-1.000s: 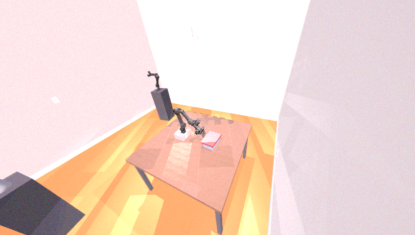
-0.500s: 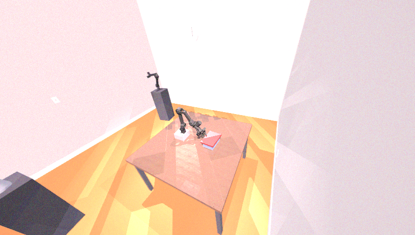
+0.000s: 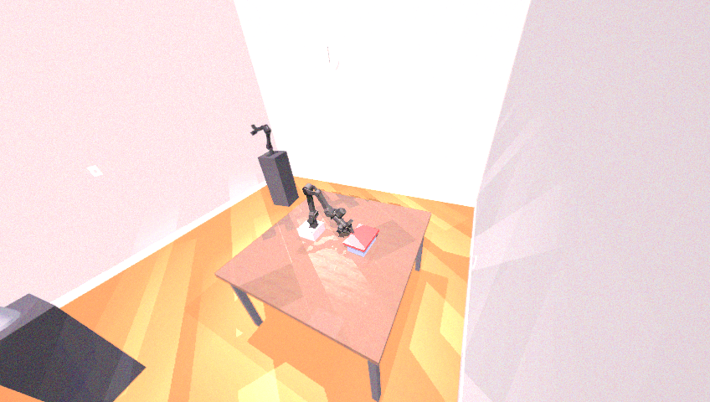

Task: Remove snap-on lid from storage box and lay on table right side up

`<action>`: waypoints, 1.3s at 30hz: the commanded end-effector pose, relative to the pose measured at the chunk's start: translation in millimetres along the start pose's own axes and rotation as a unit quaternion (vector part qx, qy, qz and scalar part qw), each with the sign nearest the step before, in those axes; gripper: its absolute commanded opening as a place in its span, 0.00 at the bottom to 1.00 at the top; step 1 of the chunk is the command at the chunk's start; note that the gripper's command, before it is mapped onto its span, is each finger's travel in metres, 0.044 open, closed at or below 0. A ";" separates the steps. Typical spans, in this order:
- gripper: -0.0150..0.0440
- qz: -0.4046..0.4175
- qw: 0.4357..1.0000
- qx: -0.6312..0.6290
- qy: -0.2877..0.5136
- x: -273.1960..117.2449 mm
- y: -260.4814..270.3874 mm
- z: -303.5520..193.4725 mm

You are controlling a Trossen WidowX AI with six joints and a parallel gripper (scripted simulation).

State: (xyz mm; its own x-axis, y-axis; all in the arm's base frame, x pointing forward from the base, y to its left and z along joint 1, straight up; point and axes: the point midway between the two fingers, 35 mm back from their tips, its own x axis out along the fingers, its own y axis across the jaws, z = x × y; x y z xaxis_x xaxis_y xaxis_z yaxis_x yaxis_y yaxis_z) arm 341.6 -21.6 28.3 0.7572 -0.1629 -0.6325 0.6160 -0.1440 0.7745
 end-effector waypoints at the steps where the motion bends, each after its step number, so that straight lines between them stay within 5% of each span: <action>1: 0.46 0.001 1.000 -0.001 0.003 0.4 0.8 -0.9; 4: 0.43 0.001 1.000 -0.001 0.003 0.4 0.8 -0.9; 8: 0.25 0.001 1.000 -0.001 0.003 0.4 0.8 -0.9; 39: 0.25 0.001 1.000 0.000 0.000 -4.6 4.4 0.2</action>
State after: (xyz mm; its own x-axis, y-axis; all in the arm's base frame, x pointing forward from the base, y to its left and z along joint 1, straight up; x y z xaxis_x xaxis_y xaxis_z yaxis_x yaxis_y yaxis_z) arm 340.9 -21.7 32.4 0.7568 -0.1630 -0.6330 0.6165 -0.1437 0.7741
